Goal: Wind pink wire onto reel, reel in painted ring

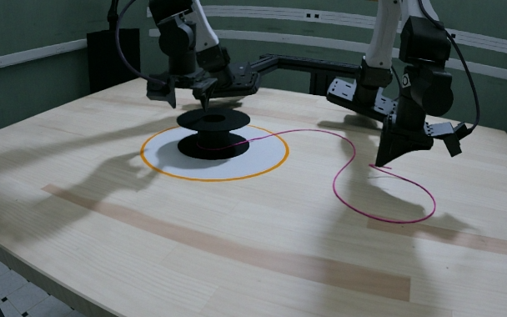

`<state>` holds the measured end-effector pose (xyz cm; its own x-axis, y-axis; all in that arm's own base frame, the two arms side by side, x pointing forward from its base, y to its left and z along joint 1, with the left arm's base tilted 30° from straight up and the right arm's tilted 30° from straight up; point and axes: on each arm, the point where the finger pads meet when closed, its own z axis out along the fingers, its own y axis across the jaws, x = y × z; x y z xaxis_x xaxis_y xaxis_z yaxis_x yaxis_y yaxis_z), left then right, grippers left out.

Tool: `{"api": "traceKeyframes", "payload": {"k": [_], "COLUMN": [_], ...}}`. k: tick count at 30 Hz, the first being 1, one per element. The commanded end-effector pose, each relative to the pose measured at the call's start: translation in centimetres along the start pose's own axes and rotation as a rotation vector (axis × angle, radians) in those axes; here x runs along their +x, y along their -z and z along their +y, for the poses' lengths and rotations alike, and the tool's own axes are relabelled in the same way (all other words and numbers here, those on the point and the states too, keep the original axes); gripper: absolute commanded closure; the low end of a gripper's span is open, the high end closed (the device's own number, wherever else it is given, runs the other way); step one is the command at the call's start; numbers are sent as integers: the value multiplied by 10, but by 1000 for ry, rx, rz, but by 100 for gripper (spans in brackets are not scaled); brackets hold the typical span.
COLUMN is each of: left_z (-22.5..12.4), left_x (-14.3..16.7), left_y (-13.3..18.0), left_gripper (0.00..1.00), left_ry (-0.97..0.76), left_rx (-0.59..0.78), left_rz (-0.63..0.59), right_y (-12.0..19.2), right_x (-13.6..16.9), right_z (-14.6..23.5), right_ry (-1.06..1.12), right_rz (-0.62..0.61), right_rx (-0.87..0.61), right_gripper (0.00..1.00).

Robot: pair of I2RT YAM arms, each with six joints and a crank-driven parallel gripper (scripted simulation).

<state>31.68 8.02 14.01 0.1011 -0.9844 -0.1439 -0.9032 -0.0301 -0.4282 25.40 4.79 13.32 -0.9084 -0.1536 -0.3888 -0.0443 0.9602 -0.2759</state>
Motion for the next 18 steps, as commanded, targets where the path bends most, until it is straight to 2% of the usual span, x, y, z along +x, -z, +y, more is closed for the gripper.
{"api": "traceKeyframes", "payload": {"k": [1, 3, 11, 13, 18], "left_z": [-8, -9, -10, -10, -10], "left_x": [0, 0, -1, -1, -2], "left_y": [11, 11, 11, 10, 10], "left_gripper": [100, 100, 100, 100, 100], "left_ry": [183, 247, 246, 247, 247], "left_rx": [44, 44, 44, 44, 44], "left_rz": [0, 2, 2, 2, 2], "right_y": [9, 10, 12, 13, 13], "right_x": [-4, -3, -3, -9, -26], "right_z": [-1, 0, 4, 13, 29], "right_ry": [-10, -10, 31, 145, 614], "right_rz": [-45, -45, -46, -47, -50], "right_rx": [-26, -26, -25, -22, -12], "right_gripper": [15, 15, 15, 15, 15]}}
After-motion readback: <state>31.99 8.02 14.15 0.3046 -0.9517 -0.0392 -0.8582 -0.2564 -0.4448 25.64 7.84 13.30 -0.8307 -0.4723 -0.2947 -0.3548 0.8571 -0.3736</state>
